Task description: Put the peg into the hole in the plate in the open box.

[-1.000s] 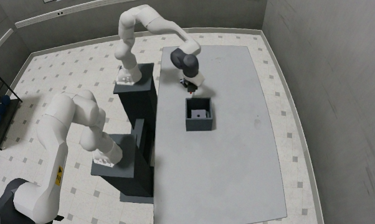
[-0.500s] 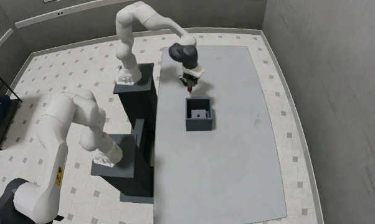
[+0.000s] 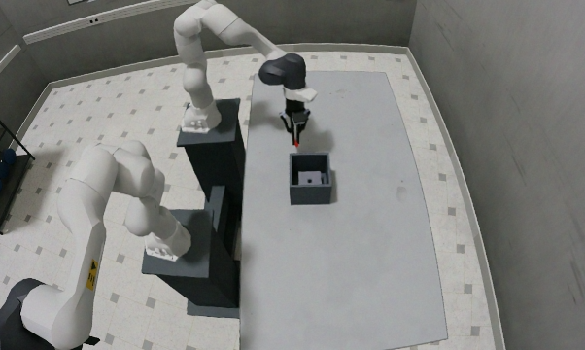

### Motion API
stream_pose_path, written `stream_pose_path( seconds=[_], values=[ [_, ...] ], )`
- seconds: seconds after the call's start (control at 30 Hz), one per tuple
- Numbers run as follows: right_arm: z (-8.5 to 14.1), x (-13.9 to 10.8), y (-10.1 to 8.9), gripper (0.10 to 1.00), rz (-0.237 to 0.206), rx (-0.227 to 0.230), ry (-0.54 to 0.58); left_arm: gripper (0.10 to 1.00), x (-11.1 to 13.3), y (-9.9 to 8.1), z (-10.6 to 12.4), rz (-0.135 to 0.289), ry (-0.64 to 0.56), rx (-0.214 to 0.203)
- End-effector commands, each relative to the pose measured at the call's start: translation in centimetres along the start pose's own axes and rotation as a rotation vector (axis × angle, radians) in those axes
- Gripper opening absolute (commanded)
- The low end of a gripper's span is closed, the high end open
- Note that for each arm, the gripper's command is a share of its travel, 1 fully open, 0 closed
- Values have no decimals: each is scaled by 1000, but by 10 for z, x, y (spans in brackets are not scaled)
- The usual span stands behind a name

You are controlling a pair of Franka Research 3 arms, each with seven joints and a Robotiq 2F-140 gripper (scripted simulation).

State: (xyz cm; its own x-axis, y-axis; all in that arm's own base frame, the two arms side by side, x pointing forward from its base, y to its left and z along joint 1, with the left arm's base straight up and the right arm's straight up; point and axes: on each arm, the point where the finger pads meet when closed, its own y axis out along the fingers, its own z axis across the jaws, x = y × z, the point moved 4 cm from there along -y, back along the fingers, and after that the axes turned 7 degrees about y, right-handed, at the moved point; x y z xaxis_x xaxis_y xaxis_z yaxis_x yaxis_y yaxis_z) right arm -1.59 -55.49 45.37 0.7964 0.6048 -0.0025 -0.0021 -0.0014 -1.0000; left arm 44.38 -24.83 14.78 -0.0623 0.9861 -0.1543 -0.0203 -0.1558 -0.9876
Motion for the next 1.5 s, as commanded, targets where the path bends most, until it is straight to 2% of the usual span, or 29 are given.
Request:
stream_pose_path(
  seconds=[0.0, 0.2, 0.27, 0.3, 0.67, 0.77, 0.83, 0.87, 1.0, 1.27, 1.33, 1.47],
  values=[
    [0, 0, 0, 1000, 0, 0, 0, 99, -3, -1, -8, 209, 183, -23],
    [0, 0, 0, 1000, 0, 0, 0, 99, 3, 0, -8, 355, 134, -20],
    [0, 0, 0, 1000, 0, 0, 0, 99, 3, 0, -8, 355, 134, -20],
    [0, 0, 0, 1000, 0, 0, 0, 99, 5, 1, -8, 401, 134, -20],
    [0, 0, 0, 1000, 0, 0, 0, 99, 14, 7, -8, 698, 24, -4],
    [0, 0, 0, 1000, 0, 0, 0, 99, 17, 9, -8, 773, 8, 1],
    [0, 0, 0, 1000, 0, 0, 0, 99, 17, 9, -8, 773, 8, 1],
    [0, 0, 0, 1000, 0, 0, 0, 99, 18, 11, -8, 825, 15, 0],
    [0, 0, 0, 1000, 0, 0, 0, 99, 20, 14, -9, 912, 35, 0],
    [0, 0, 0, 1000, 0, 0, 0, 99, 23, 17, -10, 1039, 128, -25],
    [0, 0, 0, 1000, 0, 0, 0, 99, 24, 18, -10, 1058, 165, -39],
    [0, 0, 0, 1000, 0, 0, 0, 99, 24, 18, -10, 1066, 183, -46]
  ],
)
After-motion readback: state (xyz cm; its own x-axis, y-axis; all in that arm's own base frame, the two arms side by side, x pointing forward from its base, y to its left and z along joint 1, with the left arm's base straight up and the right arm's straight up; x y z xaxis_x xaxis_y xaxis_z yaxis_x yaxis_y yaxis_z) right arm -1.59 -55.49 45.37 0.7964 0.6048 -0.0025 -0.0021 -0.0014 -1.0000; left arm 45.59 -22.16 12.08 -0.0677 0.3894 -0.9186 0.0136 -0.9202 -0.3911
